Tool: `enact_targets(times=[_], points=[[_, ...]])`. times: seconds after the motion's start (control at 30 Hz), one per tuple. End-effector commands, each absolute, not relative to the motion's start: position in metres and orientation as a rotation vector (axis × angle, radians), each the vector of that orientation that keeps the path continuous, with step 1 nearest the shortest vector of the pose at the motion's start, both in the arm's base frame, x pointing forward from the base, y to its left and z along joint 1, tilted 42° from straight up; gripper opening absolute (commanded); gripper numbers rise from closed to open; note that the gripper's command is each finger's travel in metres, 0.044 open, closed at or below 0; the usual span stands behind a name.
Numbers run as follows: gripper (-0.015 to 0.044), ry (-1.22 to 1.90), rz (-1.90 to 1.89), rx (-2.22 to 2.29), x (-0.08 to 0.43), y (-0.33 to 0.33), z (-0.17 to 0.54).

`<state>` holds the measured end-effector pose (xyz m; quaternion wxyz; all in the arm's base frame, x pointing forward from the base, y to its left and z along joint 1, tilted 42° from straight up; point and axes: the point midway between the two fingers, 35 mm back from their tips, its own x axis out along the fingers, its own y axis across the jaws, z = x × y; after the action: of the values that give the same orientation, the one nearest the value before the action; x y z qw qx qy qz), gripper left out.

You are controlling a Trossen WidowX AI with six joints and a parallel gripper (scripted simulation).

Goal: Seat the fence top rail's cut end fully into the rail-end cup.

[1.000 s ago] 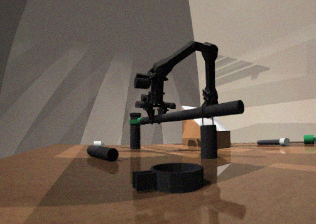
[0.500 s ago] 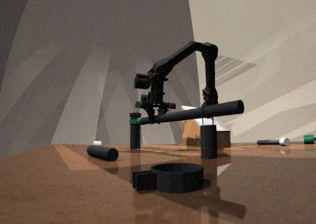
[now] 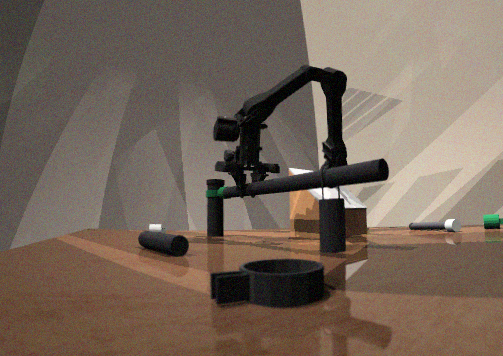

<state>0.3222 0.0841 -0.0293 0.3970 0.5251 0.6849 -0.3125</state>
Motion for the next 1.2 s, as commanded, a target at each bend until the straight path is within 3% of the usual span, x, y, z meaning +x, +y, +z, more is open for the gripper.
enact_targets(times=[0.0, 1.17], points=[[0.0000, 1.721, -0.795, 1.325, 0.3241, 0.0782, -0.0306], [0.0000, 1.736, -0.791, 1.331, 0.3250, 0.0762, -0.0333]])
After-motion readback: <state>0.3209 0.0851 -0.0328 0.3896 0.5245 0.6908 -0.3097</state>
